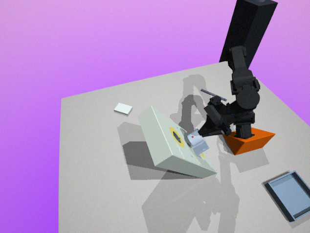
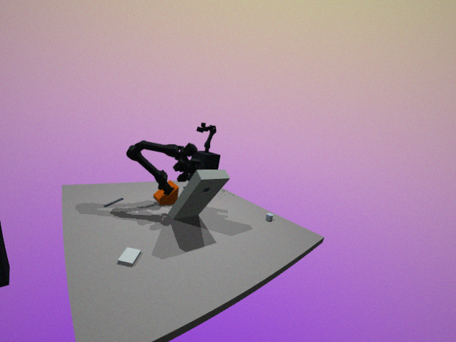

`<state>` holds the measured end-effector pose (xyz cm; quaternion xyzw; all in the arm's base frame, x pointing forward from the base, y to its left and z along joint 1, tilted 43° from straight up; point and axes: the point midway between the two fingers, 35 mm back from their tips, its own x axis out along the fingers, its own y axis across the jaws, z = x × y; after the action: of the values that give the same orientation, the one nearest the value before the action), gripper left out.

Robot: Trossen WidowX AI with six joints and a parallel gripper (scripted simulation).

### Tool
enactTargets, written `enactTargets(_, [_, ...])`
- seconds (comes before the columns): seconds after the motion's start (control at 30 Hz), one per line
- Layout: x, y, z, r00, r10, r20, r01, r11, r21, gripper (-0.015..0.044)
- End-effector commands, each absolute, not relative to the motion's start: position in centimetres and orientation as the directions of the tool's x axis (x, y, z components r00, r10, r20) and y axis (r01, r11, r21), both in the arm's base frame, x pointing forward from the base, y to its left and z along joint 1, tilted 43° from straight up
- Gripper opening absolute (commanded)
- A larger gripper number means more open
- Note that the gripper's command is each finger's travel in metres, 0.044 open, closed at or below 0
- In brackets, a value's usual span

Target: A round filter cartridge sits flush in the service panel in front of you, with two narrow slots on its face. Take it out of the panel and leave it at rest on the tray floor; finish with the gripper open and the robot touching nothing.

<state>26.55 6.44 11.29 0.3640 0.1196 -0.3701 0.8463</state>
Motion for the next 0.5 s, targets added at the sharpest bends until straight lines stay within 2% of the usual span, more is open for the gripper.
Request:
enactTargets(0.0, [26.7, 6.5, 11.4, 0.699, -0.537, -0.471, 0.711, 0.459, 0.532, 0.0117])
enactTargets(0.3, [26.3, 6.3, 11.2, 0.706, -0.536, -0.464, 0.704, 0.455, 0.545, 0.0117])
enactTargets(0.47, [29.3, 8.6, 14.3, 0.706, -0.536, -0.464, 0.704, 0.455, 0.546, 0.0117])
